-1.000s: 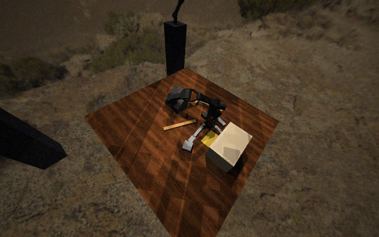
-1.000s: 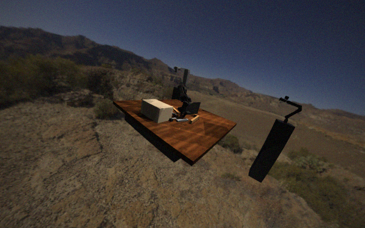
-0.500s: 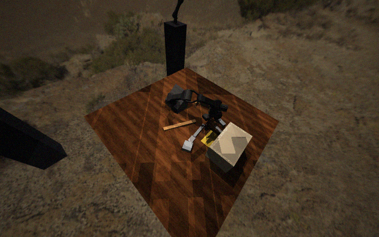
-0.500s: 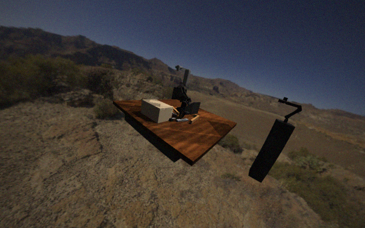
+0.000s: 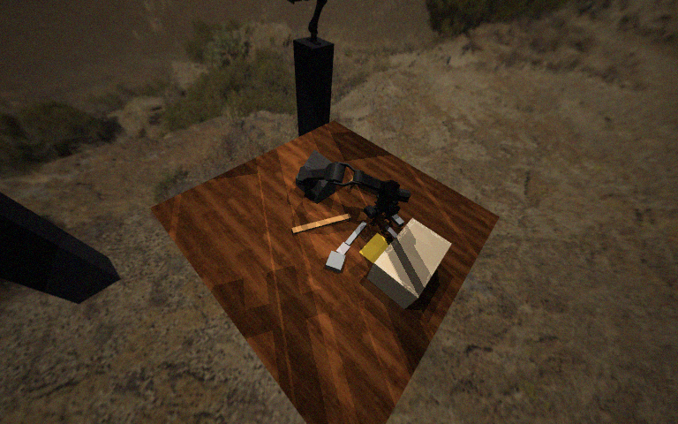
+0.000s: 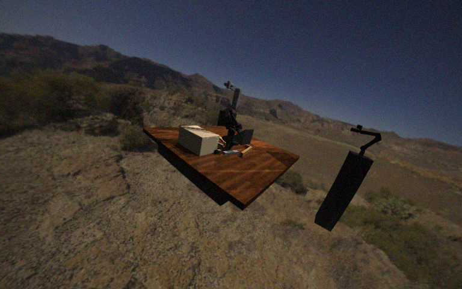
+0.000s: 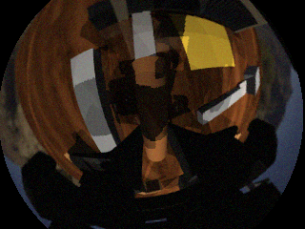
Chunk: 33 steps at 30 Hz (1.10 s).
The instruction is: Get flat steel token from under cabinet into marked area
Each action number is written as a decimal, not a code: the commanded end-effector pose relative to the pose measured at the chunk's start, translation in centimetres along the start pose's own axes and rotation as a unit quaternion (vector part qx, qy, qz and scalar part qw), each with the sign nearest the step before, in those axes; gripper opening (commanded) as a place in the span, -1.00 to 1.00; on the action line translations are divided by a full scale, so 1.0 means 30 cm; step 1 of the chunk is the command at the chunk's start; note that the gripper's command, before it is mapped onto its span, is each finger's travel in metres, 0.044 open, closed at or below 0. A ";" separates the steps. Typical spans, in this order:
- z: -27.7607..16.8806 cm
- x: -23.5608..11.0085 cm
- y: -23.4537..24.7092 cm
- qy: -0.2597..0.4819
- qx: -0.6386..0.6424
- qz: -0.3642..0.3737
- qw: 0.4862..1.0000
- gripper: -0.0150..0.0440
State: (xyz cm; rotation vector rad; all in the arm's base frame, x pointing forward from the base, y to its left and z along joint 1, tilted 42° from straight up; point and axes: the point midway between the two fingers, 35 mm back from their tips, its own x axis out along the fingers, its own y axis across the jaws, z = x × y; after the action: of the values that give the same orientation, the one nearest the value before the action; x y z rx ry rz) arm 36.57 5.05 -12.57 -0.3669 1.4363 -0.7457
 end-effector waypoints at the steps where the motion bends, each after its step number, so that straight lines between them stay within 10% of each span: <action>1: 0.024 0.000 0.002 0.000 0.001 0.001 1.000 -0.49; 33: 0.126 -0.002 0.001 -0.001 0.002 0.001 1.000 -0.49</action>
State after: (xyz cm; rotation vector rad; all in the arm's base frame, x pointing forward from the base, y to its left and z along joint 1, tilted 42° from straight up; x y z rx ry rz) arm 39.69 4.42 -12.10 -0.3659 1.4350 -0.7467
